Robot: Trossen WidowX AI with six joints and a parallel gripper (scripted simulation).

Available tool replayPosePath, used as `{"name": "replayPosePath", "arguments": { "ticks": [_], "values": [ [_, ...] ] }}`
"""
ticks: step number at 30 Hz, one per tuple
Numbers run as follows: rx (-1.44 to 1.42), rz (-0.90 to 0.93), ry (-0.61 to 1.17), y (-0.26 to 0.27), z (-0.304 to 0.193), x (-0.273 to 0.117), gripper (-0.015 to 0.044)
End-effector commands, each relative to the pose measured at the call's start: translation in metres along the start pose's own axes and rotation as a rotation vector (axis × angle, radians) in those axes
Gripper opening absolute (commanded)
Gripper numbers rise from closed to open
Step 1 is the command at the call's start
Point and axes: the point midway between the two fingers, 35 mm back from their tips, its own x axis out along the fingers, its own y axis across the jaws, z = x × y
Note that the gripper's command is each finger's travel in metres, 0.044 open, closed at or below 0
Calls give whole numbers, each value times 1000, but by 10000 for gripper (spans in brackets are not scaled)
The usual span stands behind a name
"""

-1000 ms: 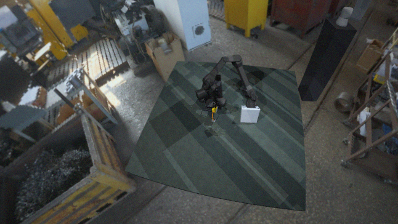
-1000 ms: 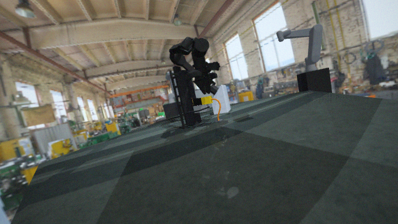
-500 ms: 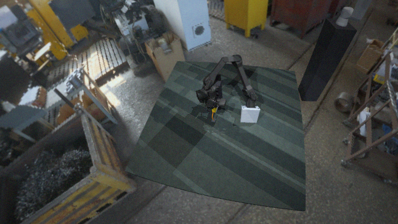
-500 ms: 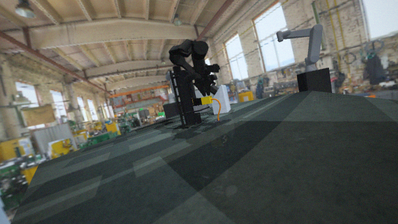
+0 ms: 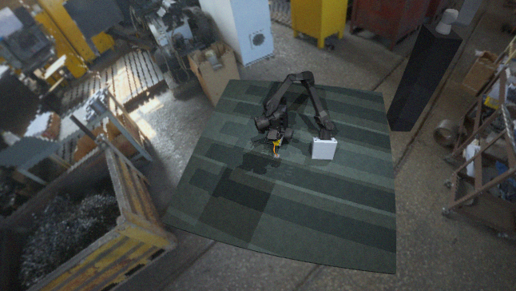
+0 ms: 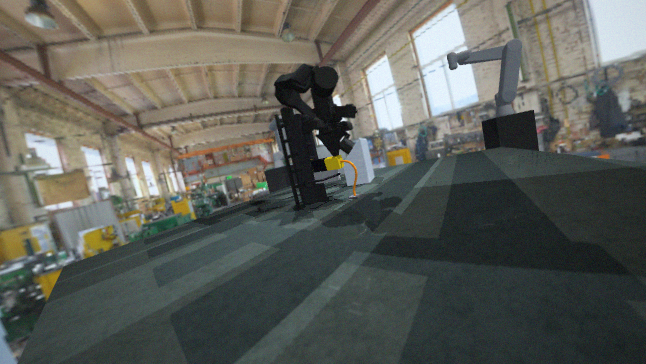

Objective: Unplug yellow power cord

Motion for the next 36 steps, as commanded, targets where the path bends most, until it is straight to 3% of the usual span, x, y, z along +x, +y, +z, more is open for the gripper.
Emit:
{"name": "replayPosePath", "arguments": {
  "ticks": [1,36],
  "values": [
    [4,4,1,0,-1,1,2],
    [0,4,-1,-2,41,-3,0]
  ]
}}
